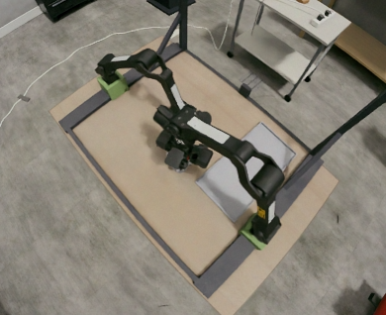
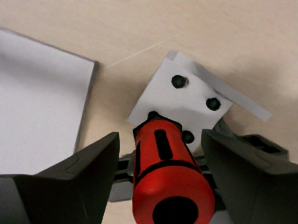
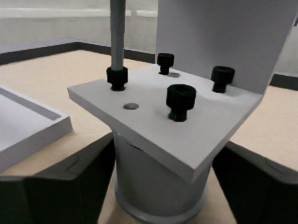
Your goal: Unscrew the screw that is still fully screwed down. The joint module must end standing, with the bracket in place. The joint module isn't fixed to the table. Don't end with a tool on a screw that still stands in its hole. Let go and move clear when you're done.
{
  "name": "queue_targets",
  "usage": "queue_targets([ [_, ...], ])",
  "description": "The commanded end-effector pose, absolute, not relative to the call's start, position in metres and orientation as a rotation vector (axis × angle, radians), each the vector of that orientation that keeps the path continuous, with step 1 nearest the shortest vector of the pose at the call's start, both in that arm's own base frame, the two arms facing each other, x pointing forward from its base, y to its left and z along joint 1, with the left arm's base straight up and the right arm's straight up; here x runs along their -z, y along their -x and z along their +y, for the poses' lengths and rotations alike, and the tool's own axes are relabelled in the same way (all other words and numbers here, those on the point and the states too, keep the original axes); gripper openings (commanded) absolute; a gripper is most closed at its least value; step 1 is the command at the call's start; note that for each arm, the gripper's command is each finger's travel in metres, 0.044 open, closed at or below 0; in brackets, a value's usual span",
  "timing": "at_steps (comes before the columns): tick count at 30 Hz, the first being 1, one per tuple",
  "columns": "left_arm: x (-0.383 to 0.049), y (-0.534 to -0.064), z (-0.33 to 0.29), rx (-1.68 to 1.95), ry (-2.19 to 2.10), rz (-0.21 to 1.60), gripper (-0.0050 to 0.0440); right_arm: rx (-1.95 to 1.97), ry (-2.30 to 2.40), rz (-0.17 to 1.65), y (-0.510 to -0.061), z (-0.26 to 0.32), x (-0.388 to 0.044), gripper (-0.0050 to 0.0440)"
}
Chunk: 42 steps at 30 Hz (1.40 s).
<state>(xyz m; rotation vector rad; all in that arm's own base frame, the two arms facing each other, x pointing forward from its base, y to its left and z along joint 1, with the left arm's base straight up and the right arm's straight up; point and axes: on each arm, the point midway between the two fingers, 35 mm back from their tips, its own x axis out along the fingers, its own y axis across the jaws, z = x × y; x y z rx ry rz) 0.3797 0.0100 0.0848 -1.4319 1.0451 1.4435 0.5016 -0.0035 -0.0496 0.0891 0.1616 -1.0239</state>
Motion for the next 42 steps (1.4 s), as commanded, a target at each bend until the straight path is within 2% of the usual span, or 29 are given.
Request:
queue_targets([
  [1, -0.0983, -0.3868, 0.0112, -1.270, 1.314, 1.121, 0.0250, 1.024, -0.117, 0.133, -0.5085, -0.0035, 0.0349, 0.0245],
  [21, -0.0982, -0.3854, 0.0111, -0.634, 0.658, 1.437, 0.0250, 1.024, -0.117, 0.133, -0.5085, -0.0035, 0.0349, 0.0245],
  [42, -0.0979, -0.3865, 0.0111, 0.003, 0.006, 1.533, 0.0250, 1.024, -0.117, 0.133, -0.5085, -0.0035, 0.0349, 0.0245],
])
